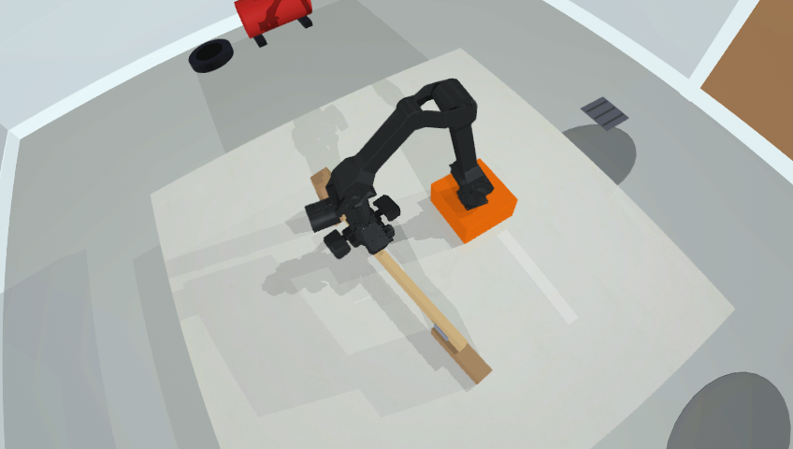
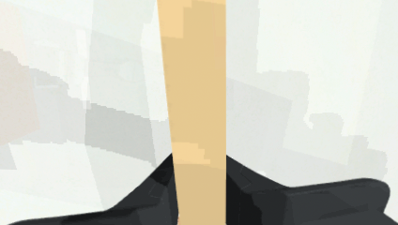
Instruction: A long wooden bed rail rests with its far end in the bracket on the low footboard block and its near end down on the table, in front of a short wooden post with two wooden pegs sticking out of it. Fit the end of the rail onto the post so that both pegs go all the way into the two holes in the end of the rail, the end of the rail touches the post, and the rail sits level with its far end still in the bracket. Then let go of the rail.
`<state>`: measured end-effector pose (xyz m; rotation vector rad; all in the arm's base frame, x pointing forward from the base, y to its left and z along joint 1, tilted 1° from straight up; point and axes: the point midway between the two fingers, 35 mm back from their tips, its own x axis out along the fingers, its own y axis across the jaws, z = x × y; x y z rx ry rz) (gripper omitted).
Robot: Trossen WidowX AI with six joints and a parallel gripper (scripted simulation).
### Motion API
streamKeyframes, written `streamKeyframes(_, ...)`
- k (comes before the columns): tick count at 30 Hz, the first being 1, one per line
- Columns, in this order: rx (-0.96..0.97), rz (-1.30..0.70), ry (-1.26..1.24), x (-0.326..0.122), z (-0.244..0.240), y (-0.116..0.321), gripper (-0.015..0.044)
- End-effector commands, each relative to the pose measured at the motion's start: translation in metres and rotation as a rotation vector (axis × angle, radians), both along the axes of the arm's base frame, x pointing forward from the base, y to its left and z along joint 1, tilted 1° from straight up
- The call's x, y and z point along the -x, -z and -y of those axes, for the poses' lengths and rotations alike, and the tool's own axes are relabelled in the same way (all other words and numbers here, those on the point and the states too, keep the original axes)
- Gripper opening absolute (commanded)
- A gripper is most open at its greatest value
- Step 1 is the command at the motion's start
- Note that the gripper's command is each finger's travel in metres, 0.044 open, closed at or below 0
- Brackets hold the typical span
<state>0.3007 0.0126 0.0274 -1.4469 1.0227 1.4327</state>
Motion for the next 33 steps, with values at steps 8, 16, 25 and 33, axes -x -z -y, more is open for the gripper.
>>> streamKeyframes(8, -0.002, 0.006, -0.002, -0.0037, 0.0031, -0.0019, 0.0)
streamKeyframes(16, -0.002, 0.006, -0.002, -0.0047, 0.0054, -0.0015, 0.0)
streamKeyframes(25, -0.001, 0.006, -0.002, -0.0057, 0.0081, -0.0015, 0.0)
streamKeyframes(33, -0.001, 0.006, -0.002, -0.0064, 0.0106, -0.0018, 0.0)
